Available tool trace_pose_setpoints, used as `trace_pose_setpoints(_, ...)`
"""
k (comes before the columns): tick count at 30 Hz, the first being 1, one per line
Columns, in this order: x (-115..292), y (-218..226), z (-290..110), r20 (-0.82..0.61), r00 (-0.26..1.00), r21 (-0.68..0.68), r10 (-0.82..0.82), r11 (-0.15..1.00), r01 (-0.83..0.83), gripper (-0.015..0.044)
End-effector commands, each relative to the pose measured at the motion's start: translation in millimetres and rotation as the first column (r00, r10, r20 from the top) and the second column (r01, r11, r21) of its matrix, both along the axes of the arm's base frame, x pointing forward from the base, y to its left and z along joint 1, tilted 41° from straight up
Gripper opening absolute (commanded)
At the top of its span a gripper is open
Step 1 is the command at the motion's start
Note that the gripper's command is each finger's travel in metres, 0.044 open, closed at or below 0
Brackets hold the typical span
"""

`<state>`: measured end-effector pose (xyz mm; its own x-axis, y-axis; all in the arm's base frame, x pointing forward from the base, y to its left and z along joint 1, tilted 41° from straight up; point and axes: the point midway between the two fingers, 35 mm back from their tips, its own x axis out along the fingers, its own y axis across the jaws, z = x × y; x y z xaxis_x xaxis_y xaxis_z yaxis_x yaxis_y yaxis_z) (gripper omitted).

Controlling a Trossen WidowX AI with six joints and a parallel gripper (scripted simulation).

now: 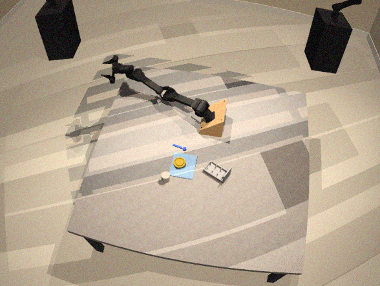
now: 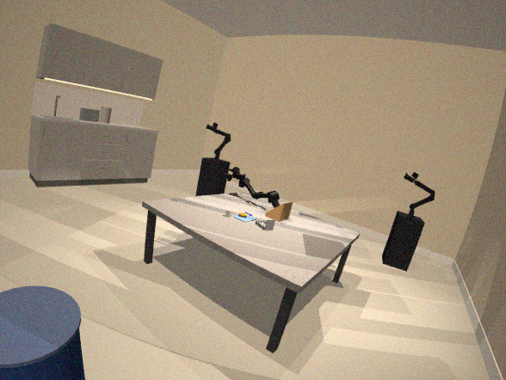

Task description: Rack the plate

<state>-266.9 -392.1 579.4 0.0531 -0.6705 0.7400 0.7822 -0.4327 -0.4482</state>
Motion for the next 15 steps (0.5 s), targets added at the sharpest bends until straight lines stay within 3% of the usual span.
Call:
trace_pose_setpoints(1, 0, 1, 1, -0.002, 1.0, -0.001, -0.001, 1.0, 0.001, 0.04)
trace_pose_setpoints(15, 46, 76, 61, -0.268, 0.937, -0.214, -0.226, 0.962, 0.171, 0.04)
